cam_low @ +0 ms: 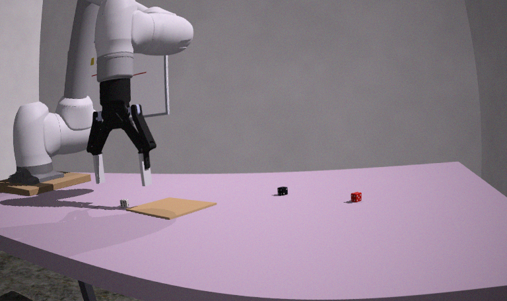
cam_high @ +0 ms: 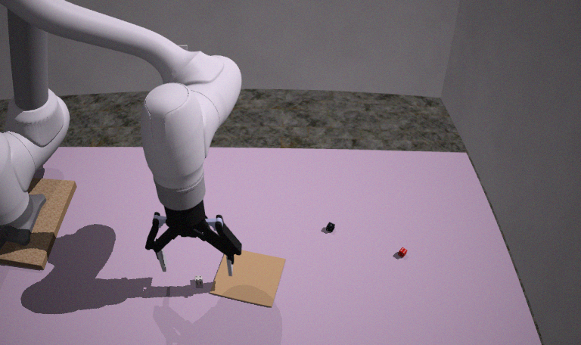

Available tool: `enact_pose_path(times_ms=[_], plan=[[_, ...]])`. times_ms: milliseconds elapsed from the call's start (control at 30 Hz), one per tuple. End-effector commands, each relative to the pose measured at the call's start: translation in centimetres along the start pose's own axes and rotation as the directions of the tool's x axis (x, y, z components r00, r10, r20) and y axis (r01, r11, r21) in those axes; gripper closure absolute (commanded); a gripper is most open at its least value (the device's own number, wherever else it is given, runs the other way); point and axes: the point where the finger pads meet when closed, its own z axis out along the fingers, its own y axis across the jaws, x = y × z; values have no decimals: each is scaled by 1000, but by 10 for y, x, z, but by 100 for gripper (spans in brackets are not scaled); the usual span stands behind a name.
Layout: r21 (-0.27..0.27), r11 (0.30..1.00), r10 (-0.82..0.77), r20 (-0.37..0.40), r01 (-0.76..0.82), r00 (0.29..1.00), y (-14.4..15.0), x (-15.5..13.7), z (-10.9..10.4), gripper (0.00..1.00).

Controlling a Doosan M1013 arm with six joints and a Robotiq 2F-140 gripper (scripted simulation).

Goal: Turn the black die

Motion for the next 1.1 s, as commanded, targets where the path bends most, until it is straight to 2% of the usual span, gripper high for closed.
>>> enact_pose_path(times_ms=[0, 633, 1067], plan=[[0, 1000, 0, 0, 0, 1000, 0, 0, 0, 0], [0, 1000, 0, 0, 0, 1000, -6, -1, 0, 0], [0, 1000, 0, 0, 0, 1000, -51, -9, 0, 0]])
